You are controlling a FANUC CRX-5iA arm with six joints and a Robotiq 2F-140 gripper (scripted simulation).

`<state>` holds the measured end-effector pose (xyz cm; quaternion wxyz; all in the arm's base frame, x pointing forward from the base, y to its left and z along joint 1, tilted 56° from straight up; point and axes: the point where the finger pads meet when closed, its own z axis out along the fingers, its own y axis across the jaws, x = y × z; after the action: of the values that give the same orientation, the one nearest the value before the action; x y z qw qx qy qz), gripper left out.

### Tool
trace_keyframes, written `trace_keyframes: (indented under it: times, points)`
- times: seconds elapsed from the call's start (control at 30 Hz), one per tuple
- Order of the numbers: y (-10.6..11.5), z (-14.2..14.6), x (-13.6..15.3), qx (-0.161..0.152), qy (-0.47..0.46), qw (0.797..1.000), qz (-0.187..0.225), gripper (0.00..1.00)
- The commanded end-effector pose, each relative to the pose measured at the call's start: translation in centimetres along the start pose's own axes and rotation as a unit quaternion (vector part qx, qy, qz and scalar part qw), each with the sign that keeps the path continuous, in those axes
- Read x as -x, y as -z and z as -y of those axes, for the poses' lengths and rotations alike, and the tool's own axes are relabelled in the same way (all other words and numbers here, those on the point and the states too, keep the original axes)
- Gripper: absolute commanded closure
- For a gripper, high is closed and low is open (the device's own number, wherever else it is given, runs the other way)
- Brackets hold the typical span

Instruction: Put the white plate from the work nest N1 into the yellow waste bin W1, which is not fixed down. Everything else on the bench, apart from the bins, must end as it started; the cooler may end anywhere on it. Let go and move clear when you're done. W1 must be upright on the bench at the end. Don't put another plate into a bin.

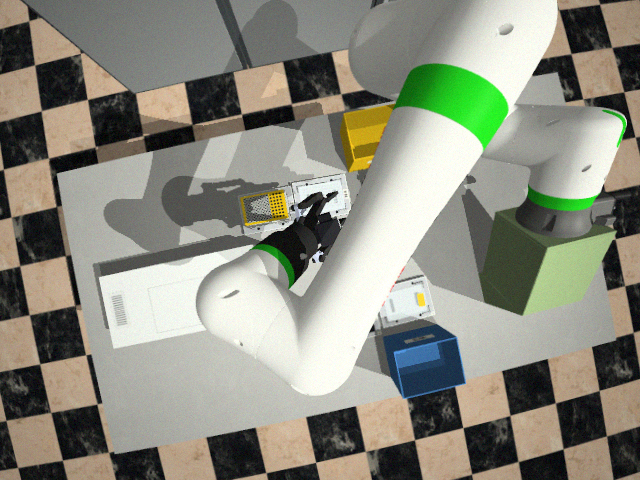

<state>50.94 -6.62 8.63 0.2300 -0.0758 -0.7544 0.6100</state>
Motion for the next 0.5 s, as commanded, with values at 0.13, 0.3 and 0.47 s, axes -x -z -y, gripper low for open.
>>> trace_keyframes:
  times: [0.13, 0.3, 0.47]
  points:
    - [1.0, -0.6, -0.5, 0.010, 0.137, 0.990, 0.033, 0.90]
    - [1.7, -1.1, -0.9, 0.011, 0.185, 0.982, 0.045, 0.90]
    - [2.1, -1.3, -1.1, 0.010, 0.258, 0.964, 0.063, 0.90]
